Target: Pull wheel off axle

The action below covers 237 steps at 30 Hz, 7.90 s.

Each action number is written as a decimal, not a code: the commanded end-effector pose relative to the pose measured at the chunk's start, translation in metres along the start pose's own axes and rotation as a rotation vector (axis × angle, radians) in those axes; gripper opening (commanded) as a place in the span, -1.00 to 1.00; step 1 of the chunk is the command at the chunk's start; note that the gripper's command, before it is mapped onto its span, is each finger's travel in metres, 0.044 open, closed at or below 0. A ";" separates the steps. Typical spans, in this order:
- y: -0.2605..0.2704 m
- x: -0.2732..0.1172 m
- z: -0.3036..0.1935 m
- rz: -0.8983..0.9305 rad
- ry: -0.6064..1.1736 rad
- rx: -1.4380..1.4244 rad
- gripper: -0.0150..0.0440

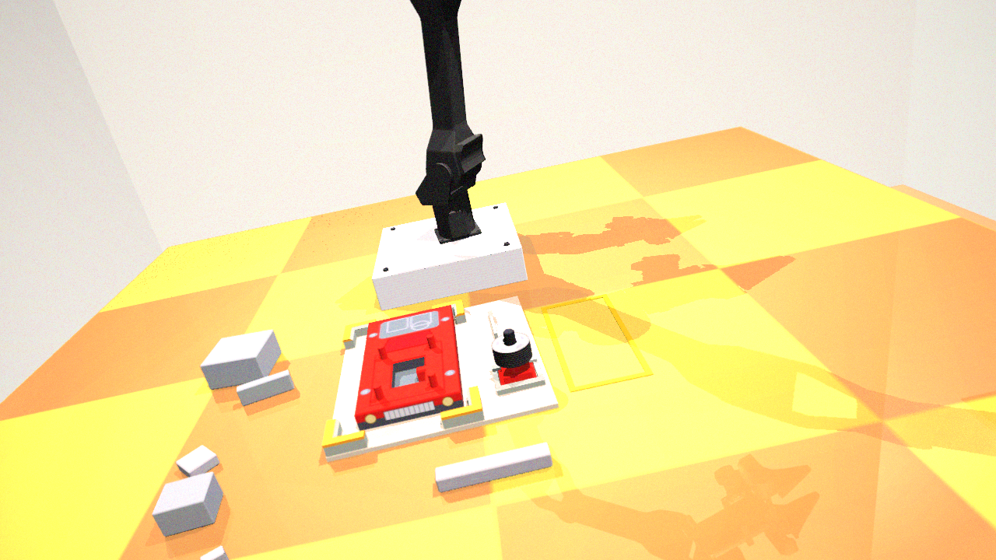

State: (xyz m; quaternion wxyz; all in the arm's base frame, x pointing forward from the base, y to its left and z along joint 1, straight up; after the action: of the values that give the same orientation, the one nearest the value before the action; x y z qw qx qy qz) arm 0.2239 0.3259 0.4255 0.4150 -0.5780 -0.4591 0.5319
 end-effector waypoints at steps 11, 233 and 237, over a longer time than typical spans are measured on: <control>0.103 -0.050 -0.083 0.158 0.493 1.270 0.53; 0.307 -0.228 -0.096 -2.232 2.388 2.889 -0.49; 0.301 -0.211 -0.089 -2.263 2.385 2.881 -0.49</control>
State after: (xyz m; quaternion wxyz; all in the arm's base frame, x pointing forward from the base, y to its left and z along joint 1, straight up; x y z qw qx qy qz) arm 0.3429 0.0390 0.1936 -0.5066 -0.5144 -0.4905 0.4881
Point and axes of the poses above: the point midway between the two fingers, 35 mm back from their tips, its own x axis out along the fingers, its own y axis across the jaws, z = x × y, the point moved 9 cm from there along -x, back along the fingers, and after that the axes turned 5 degrees about -x, right-handed, at the moved point
